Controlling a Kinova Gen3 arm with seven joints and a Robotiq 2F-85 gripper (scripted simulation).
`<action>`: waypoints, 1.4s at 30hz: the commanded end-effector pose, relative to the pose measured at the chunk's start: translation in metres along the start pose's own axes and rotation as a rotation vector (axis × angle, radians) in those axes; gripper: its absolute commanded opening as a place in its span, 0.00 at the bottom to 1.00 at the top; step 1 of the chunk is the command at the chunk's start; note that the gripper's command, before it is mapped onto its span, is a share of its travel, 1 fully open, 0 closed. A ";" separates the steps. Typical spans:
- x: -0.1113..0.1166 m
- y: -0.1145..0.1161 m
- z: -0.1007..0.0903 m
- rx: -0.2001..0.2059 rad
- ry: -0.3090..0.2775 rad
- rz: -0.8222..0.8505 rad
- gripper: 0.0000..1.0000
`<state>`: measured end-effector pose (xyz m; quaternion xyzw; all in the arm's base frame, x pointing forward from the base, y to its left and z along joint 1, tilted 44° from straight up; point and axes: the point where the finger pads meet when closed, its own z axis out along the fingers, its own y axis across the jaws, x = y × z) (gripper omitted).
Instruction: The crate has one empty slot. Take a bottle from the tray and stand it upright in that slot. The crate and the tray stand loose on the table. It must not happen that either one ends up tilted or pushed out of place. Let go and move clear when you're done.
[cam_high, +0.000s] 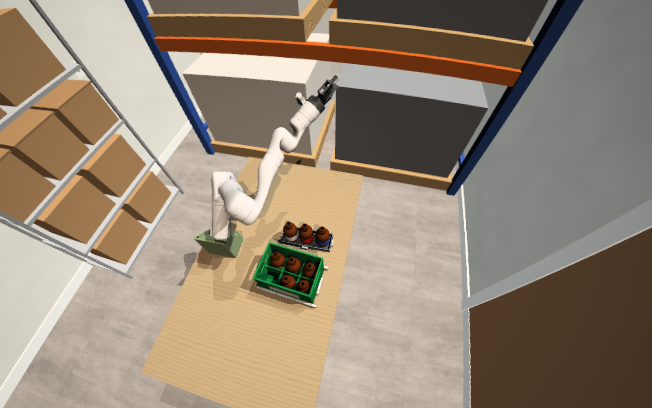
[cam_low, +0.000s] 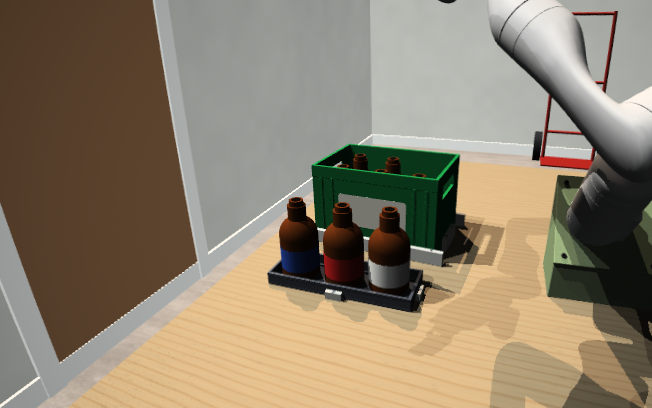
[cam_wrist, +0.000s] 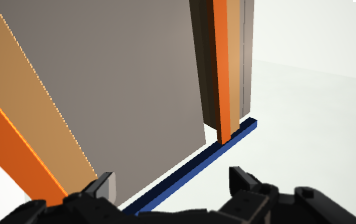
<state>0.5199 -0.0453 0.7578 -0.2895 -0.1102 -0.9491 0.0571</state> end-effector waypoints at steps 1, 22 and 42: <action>0.001 0.001 0.000 -0.001 0.001 -0.001 1.00; -0.001 0.002 0.000 -0.003 -0.003 0.001 1.00; -0.100 0.058 -0.020 -0.131 -0.234 0.129 1.00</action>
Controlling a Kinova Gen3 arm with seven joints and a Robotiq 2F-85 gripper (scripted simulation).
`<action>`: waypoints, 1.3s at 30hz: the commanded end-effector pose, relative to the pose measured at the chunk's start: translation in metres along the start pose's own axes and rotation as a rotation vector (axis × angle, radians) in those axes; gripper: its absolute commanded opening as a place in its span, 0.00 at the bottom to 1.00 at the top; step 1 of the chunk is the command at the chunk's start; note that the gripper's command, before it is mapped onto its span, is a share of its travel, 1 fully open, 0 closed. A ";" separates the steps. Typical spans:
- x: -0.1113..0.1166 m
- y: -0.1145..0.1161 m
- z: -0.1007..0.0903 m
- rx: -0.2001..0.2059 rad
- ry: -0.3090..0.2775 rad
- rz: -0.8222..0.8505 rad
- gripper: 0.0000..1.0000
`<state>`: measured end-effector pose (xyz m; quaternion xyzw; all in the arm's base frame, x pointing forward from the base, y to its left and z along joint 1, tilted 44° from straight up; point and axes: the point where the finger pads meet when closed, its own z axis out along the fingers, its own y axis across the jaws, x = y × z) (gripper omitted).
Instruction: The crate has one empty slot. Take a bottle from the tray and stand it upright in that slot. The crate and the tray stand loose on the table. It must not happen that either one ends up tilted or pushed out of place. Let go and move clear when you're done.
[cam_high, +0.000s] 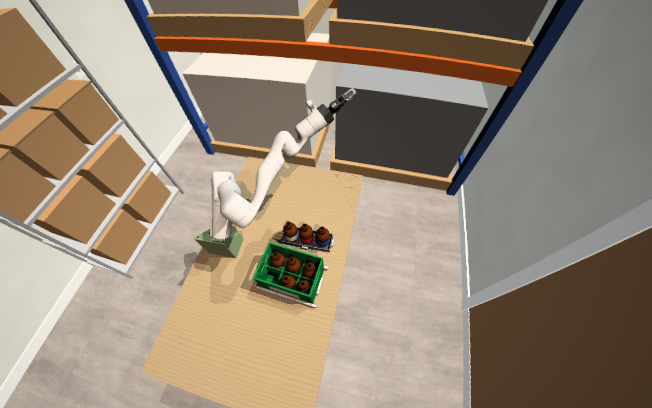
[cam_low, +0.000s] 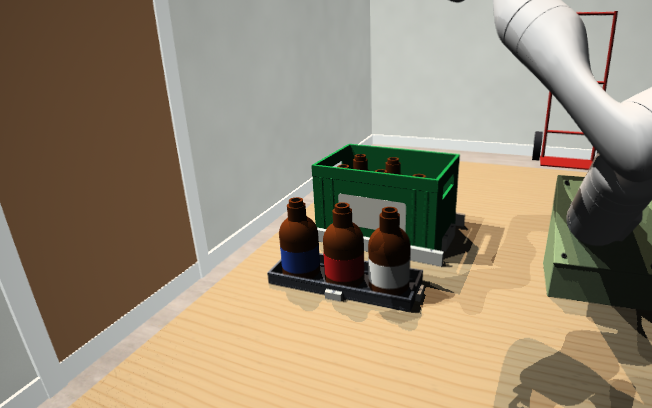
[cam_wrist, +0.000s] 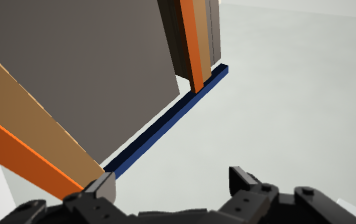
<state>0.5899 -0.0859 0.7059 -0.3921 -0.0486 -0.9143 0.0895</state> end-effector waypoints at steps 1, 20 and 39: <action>-0.024 0.026 -0.003 -0.046 -0.058 0.022 1.00; -0.291 0.165 -0.131 -0.429 -0.721 0.380 1.00; -0.460 0.153 -0.441 -0.798 -1.529 0.868 1.00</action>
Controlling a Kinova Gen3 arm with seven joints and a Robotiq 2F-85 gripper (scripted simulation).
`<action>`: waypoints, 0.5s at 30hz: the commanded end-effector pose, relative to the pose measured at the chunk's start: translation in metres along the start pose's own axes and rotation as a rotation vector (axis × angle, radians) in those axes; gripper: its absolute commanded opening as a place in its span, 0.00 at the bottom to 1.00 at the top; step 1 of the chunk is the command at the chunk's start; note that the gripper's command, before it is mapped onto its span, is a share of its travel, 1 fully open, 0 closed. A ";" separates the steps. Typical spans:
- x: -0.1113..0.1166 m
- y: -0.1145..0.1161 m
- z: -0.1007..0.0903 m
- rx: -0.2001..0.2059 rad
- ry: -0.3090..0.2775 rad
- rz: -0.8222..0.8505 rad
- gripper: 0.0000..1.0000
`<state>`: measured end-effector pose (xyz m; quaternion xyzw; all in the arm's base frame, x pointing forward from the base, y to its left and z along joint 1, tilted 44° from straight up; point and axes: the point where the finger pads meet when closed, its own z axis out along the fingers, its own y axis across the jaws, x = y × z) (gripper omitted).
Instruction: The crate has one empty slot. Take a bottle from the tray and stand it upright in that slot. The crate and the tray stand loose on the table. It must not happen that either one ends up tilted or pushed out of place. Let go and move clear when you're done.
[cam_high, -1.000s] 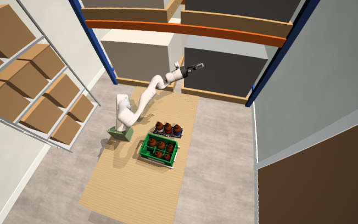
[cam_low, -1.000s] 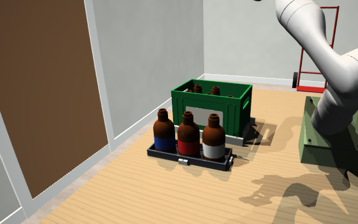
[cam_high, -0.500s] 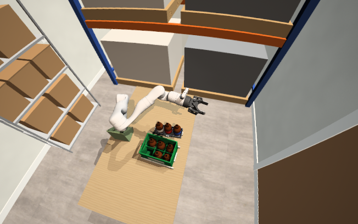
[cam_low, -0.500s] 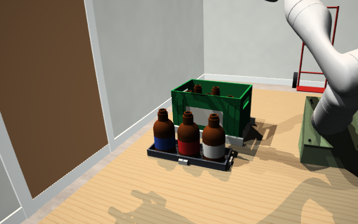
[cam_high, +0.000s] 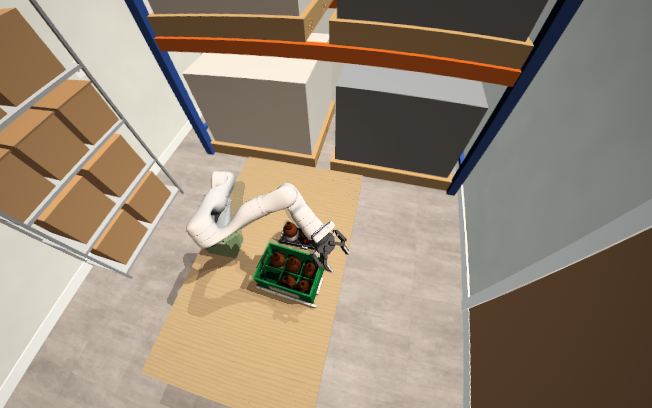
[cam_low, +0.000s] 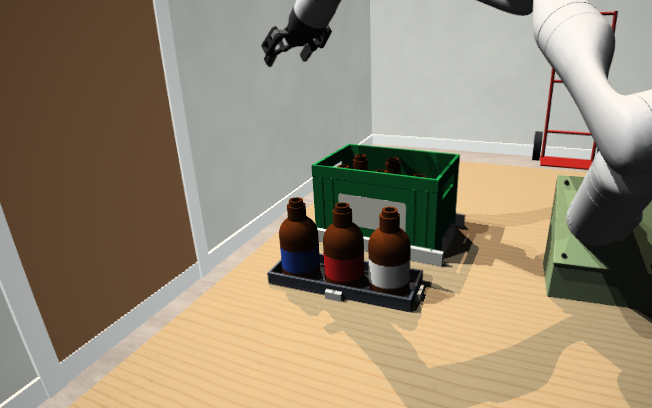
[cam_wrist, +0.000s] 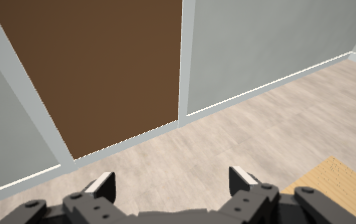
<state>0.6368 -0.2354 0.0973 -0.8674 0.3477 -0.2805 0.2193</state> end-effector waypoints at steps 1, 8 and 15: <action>-0.024 0.042 0.009 -0.040 -0.096 0.077 1.00; -0.088 0.085 0.011 -0.091 -0.316 0.171 1.00; -0.158 0.120 -0.005 -0.126 -0.569 0.266 1.00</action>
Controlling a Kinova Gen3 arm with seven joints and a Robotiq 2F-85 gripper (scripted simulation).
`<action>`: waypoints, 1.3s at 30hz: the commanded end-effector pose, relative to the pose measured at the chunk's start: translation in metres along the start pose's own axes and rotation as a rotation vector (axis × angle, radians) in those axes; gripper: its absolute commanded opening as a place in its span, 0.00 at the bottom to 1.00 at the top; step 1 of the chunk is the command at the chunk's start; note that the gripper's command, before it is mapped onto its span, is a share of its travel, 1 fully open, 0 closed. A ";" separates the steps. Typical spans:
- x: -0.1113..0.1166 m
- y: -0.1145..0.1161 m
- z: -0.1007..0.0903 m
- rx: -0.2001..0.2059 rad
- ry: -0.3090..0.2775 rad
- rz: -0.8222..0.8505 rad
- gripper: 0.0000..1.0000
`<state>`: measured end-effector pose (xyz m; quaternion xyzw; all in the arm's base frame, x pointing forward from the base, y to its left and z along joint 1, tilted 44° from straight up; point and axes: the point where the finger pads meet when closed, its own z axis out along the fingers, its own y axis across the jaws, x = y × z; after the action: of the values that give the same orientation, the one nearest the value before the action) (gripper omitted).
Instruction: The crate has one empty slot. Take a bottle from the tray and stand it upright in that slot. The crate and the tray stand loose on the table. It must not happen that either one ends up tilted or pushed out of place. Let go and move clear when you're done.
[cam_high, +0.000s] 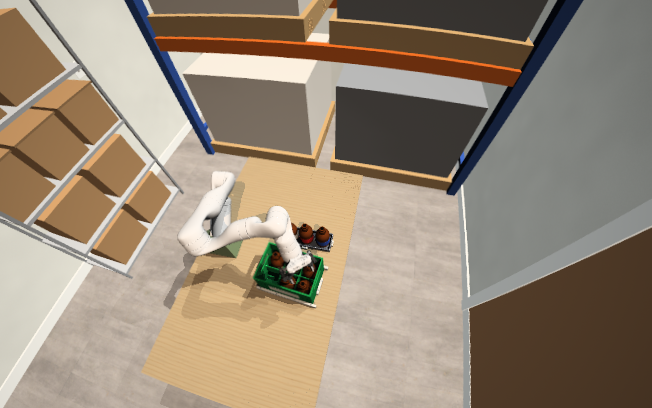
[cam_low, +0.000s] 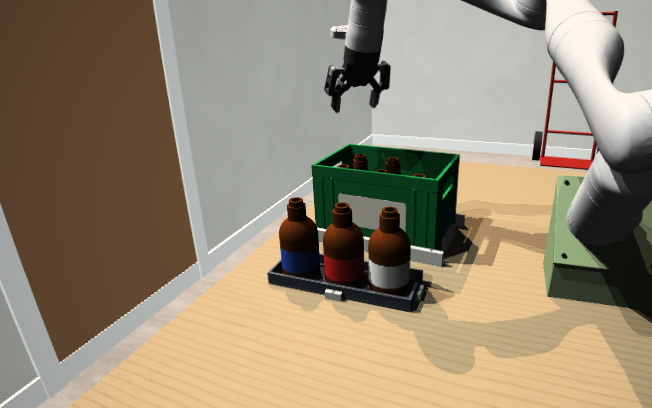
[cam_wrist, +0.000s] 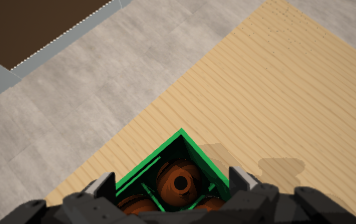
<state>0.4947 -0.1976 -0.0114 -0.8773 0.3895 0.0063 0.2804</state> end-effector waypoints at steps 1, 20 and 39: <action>-0.012 0.021 0.006 -0.001 -0.067 0.044 1.00; -0.076 0.060 0.009 -0.016 -0.334 0.110 1.00; -0.079 0.061 0.009 -0.016 -0.343 0.112 0.00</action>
<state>0.3998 -0.1719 -0.0310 -0.8423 0.3837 0.1755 0.3354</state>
